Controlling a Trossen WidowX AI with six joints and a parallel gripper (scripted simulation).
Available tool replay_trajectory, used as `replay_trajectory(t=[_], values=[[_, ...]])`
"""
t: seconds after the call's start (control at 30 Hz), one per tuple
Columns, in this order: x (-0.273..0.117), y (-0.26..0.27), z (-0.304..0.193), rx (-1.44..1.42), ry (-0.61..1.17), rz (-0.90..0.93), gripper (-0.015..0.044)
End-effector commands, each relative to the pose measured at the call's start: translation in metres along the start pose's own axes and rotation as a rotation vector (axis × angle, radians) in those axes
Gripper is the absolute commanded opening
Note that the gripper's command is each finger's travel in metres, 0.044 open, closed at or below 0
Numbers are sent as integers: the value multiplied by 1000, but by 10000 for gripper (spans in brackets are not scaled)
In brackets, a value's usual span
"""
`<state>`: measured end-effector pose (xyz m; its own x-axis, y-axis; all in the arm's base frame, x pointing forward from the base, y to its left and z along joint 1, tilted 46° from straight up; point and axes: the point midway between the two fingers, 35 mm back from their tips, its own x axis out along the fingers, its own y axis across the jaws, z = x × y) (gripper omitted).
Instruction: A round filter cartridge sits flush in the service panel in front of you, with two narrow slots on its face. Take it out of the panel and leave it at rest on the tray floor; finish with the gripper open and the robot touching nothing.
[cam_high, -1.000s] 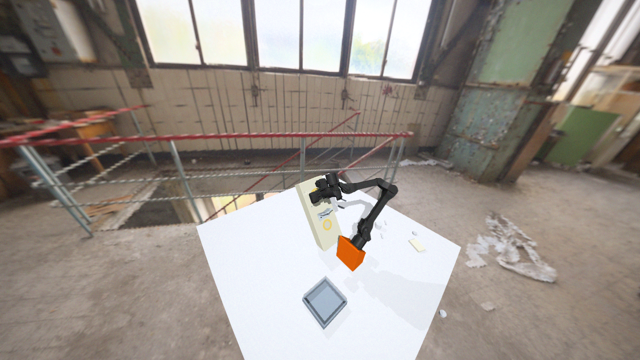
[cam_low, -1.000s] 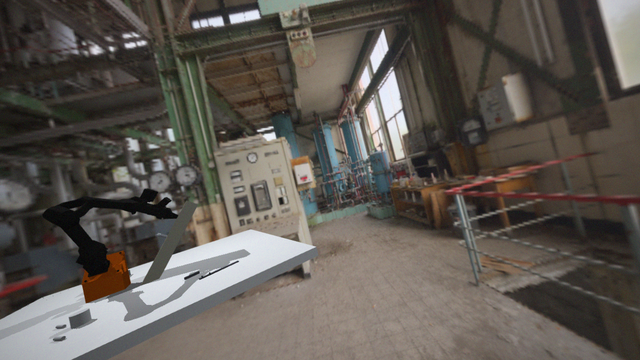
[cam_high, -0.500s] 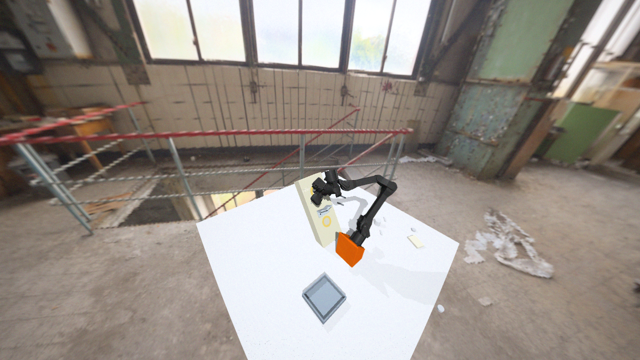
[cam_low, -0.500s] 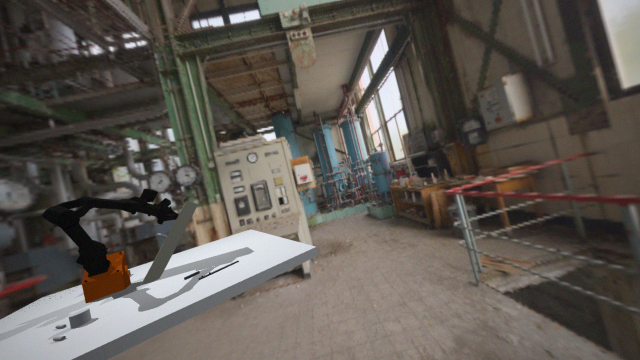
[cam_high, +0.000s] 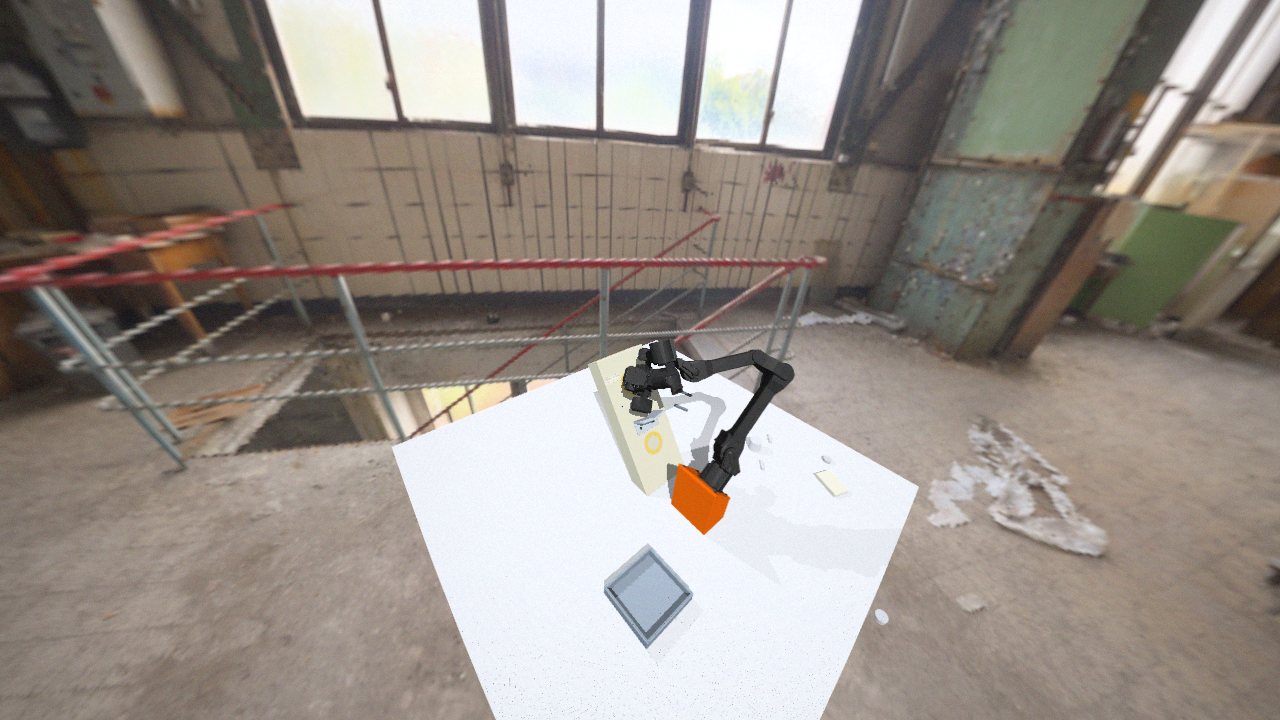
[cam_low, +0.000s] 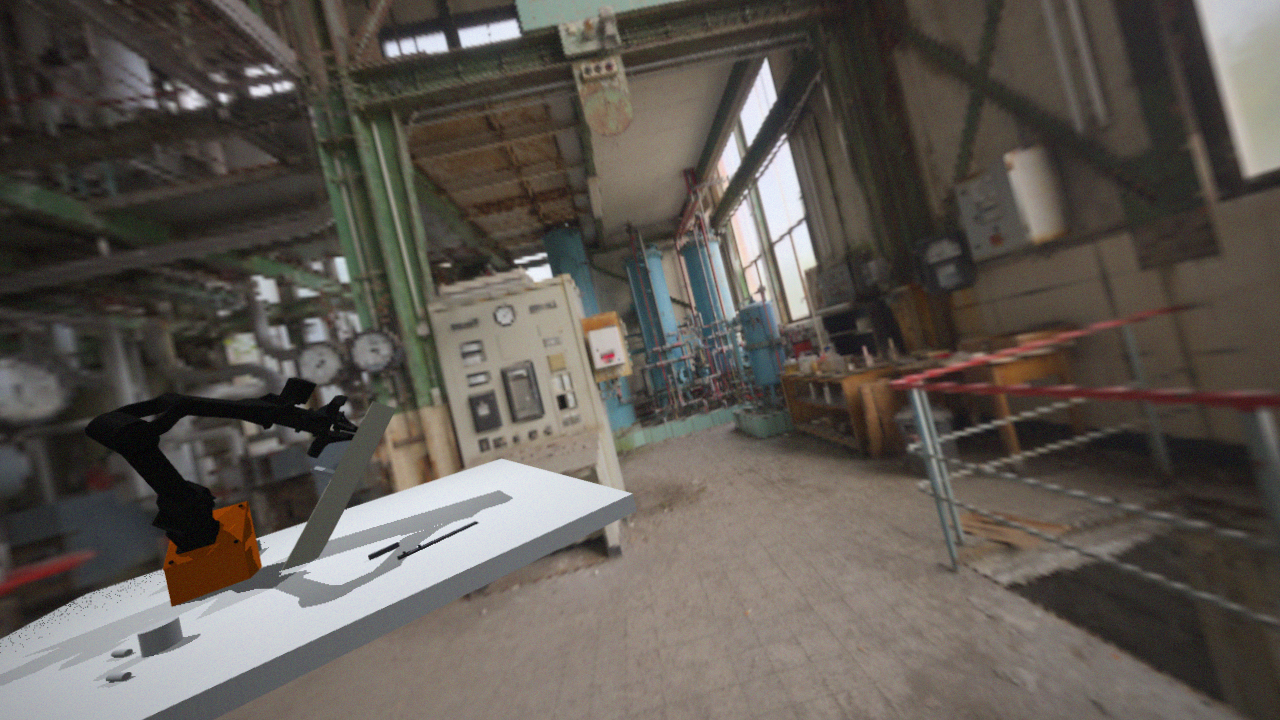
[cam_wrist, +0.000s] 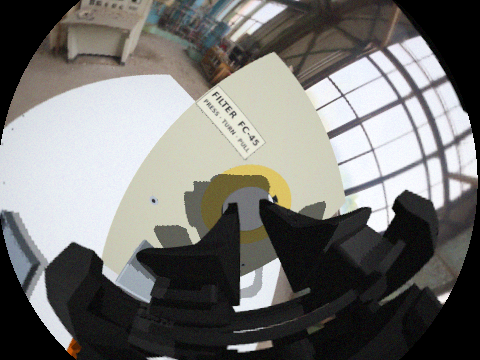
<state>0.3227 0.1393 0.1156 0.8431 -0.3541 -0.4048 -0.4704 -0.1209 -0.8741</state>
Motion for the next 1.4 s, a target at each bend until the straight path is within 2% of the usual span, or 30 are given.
replay_trajectory(t=[0.0, 0.33, 0.53, 1.37], values=[[7, 1, -3, -139, 10, 10, 0], [7, 1, -3, -483, 8, 12, 0], [8, 1, -3, -378, 9, 11, 0], [8, 1, -3, -378, 9, 11, 0]])
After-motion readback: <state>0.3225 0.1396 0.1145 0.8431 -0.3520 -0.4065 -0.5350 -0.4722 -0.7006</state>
